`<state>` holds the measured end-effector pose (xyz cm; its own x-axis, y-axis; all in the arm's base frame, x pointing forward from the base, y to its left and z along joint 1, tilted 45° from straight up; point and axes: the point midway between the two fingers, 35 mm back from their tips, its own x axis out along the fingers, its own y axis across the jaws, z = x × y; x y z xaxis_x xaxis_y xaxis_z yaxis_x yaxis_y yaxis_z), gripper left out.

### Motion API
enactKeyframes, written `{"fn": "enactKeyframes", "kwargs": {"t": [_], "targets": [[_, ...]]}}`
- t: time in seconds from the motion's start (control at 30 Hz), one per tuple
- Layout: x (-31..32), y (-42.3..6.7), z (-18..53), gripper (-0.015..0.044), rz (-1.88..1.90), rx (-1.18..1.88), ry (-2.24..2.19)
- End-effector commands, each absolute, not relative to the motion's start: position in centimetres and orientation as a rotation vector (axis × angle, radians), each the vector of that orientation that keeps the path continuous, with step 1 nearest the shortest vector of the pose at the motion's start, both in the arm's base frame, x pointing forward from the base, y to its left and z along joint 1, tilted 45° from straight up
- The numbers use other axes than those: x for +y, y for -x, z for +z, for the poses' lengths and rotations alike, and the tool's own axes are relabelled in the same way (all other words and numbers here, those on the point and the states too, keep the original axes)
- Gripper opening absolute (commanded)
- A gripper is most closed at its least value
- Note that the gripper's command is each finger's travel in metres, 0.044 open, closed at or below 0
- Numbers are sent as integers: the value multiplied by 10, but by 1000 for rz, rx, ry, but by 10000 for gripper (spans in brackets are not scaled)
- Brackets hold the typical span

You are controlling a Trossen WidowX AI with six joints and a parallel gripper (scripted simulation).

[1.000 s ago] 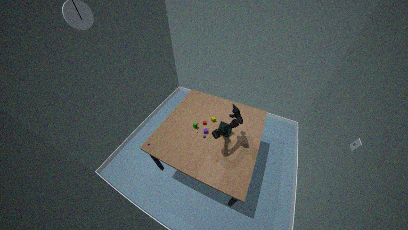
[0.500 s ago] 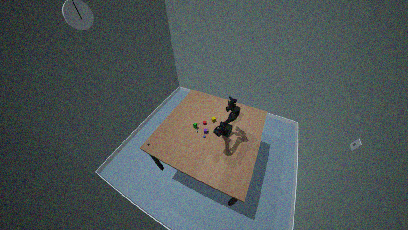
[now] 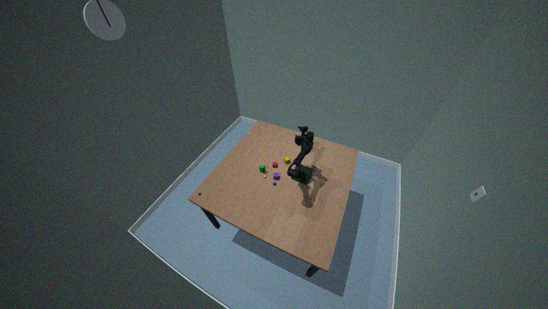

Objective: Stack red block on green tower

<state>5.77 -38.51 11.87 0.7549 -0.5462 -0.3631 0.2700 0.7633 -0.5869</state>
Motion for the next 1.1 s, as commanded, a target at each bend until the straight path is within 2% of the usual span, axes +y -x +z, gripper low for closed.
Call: {"fn": "enactKeyframes", "kwargs": {"t": [0.0,0.27,0.6,1.07], "targets": [[-382,-85,107,440,-393,556,432],[-358,-152,82,440,-184,602,188],[-298,-223,57,440,113,754,-88],[-182,-276,49,440,529,1108,-382]]}}
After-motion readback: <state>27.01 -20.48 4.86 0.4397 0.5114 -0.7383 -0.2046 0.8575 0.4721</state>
